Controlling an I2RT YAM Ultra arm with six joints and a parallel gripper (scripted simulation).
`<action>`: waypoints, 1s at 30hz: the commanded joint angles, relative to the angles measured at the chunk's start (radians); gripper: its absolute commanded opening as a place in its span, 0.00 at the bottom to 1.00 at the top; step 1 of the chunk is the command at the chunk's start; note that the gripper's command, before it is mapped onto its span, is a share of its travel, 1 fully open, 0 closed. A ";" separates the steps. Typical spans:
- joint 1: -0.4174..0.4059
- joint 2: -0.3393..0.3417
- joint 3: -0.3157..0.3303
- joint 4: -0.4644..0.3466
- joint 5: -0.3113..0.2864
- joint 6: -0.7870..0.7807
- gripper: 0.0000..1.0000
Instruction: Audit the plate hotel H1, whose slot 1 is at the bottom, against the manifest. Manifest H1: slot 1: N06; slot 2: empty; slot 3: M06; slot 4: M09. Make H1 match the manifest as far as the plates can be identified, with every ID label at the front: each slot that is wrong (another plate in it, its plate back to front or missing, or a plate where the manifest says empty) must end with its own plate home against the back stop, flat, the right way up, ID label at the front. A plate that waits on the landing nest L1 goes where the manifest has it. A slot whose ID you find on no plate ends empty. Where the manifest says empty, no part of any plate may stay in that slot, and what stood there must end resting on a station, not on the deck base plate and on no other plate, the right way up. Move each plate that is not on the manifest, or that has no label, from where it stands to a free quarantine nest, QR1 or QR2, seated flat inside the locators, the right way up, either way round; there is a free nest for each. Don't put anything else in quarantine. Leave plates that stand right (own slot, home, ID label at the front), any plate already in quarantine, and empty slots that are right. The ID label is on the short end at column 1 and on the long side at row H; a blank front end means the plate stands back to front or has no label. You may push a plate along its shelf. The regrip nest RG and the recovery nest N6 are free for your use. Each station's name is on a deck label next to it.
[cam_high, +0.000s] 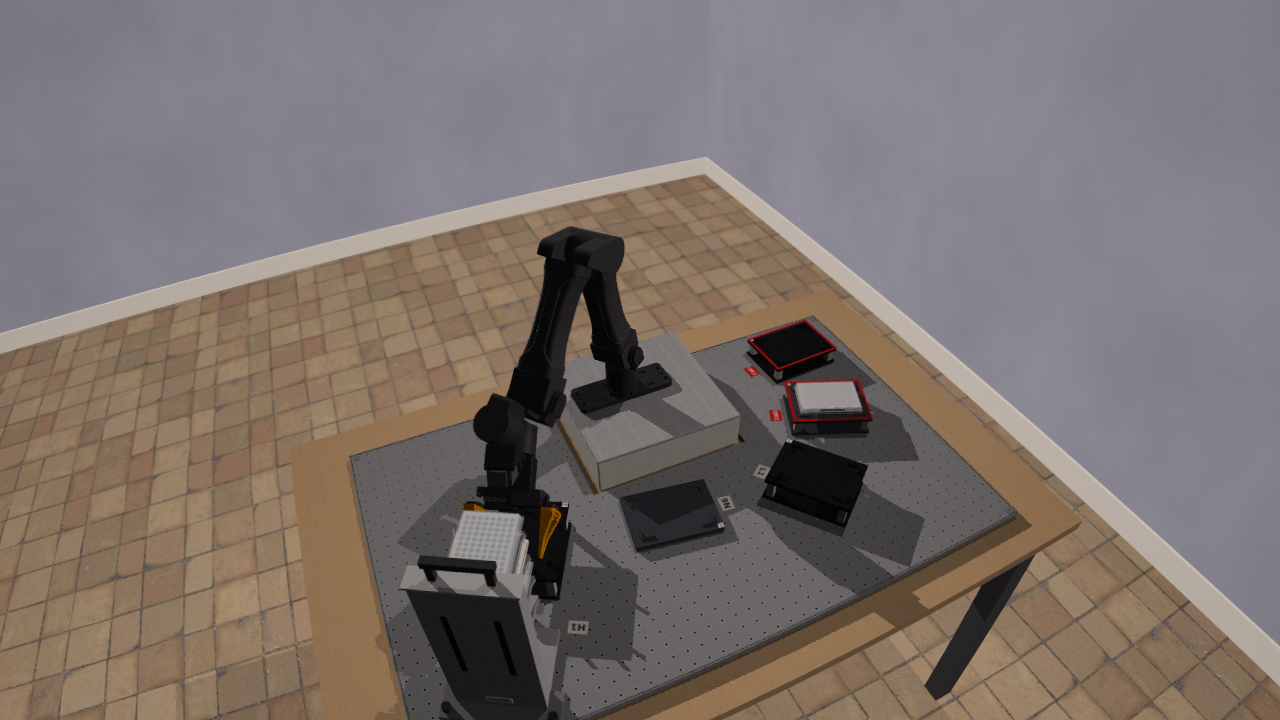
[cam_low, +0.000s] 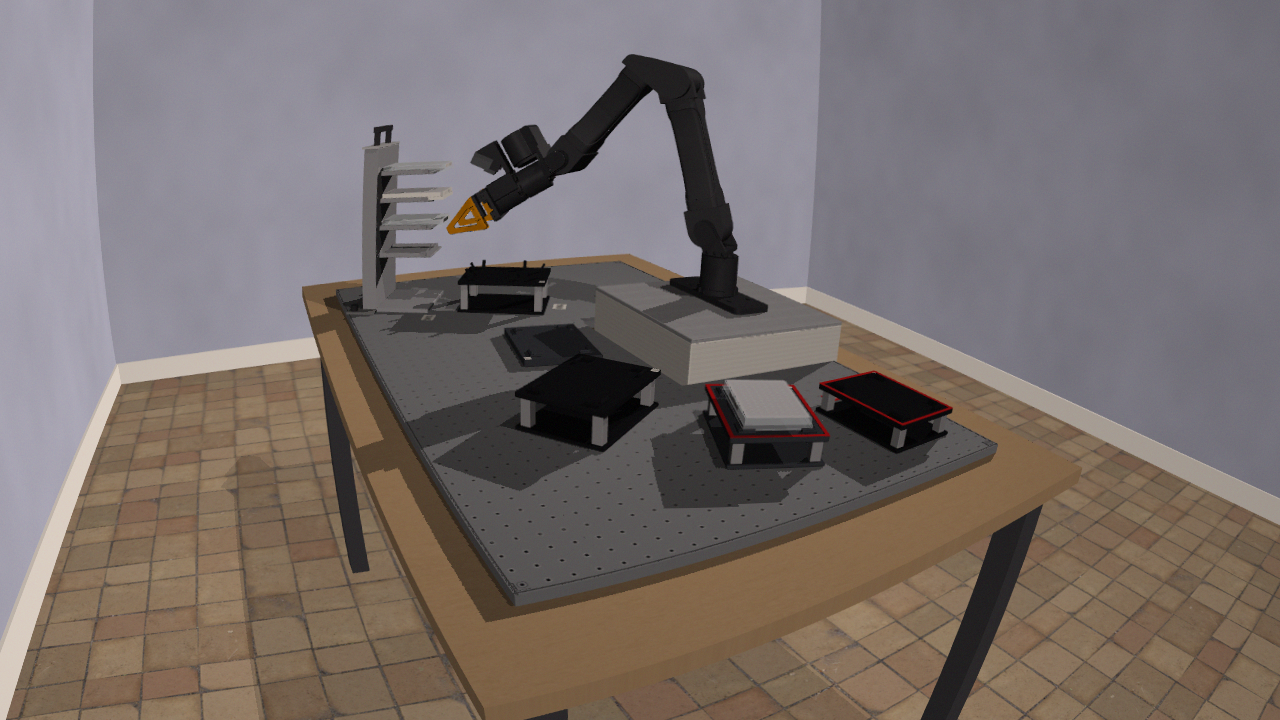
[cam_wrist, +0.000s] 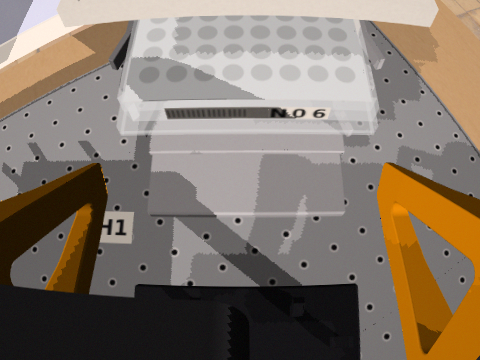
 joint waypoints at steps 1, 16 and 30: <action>0.005 -0.012 0.046 0.005 0.005 0.010 1.00; 0.028 0.057 0.117 -0.018 0.021 0.020 1.00; 0.026 0.045 0.136 -0.012 0.020 0.021 1.00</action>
